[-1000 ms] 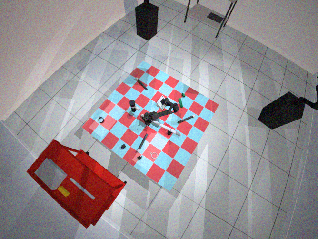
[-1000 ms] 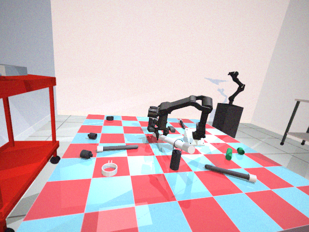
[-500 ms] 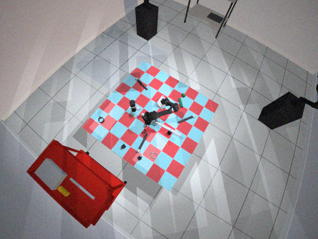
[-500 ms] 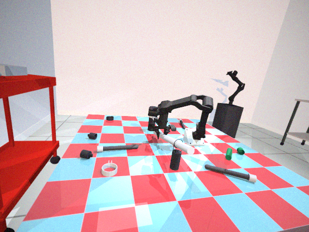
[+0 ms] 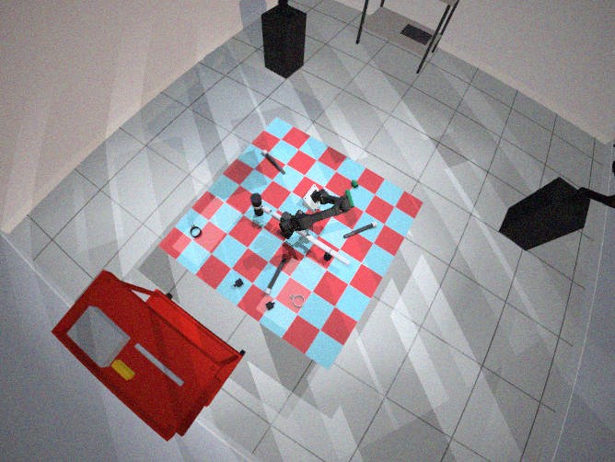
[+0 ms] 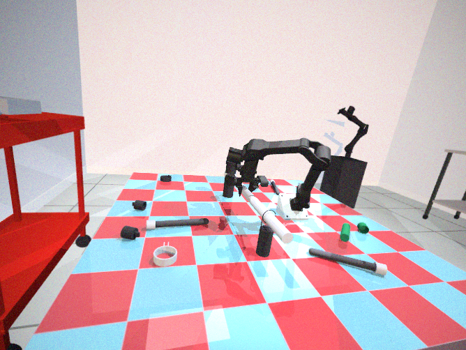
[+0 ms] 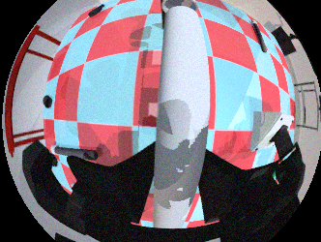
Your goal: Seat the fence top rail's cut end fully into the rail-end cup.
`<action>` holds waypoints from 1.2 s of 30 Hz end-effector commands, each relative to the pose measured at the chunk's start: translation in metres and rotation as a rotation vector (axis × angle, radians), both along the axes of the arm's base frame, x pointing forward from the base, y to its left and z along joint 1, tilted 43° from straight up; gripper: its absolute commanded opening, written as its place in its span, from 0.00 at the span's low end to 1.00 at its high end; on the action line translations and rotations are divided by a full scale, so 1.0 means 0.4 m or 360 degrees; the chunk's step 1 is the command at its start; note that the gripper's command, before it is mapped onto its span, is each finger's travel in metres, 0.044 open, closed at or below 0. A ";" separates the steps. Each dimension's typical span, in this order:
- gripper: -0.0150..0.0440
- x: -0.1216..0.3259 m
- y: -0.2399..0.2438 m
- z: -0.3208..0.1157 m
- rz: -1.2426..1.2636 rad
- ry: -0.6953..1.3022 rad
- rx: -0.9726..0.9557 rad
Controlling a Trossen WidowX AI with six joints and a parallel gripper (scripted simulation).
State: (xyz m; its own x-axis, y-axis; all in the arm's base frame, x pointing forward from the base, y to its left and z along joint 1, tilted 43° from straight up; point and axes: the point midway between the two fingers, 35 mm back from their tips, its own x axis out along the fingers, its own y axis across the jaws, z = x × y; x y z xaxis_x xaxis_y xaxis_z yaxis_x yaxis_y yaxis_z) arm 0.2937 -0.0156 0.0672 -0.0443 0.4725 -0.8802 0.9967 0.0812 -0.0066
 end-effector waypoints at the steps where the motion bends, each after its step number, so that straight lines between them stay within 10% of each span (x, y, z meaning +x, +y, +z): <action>1: 0.25 0.002 0.001 -0.002 -0.0001 -0.0005 0.0003; 36: 0.25 0.004 -0.025 0.004 0.0000 -0.0004 0.0003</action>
State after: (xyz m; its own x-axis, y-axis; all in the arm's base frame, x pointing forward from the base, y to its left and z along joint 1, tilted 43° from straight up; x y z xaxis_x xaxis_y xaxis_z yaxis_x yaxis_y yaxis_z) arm 0.2935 -0.0206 0.0686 -0.0498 0.4822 -0.8746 0.9964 0.0845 -0.0102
